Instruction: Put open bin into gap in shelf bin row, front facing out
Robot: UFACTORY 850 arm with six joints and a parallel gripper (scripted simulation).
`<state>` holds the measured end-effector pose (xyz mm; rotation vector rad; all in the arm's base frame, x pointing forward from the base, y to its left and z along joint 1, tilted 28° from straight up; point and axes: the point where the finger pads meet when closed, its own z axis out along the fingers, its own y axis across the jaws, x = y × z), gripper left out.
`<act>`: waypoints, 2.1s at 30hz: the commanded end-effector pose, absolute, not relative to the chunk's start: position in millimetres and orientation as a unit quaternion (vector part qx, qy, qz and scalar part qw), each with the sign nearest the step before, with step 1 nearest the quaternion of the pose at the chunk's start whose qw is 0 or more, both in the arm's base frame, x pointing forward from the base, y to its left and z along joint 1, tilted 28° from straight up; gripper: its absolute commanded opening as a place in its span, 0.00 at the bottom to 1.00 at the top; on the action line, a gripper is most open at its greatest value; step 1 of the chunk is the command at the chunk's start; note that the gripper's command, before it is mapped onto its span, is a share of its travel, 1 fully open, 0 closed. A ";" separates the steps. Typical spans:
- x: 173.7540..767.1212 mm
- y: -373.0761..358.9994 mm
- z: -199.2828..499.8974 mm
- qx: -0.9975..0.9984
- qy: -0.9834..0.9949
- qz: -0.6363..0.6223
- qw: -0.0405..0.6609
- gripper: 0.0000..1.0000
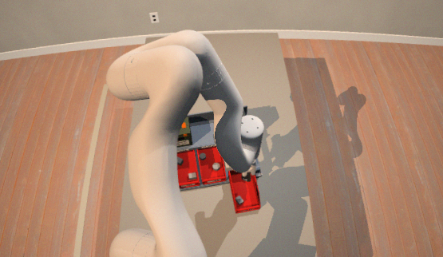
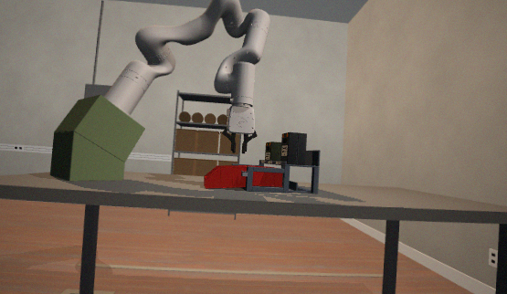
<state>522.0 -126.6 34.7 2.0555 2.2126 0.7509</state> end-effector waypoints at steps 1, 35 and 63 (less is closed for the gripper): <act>521.2 -127.5 34.5 0.660 0.711 0.241 0.016 0.34; 433.6 -131.2 -21.7 0.660 0.711 0.241 0.016 0.34; 417.2 -131.7 -32.1 0.660 0.711 0.241 0.015 0.34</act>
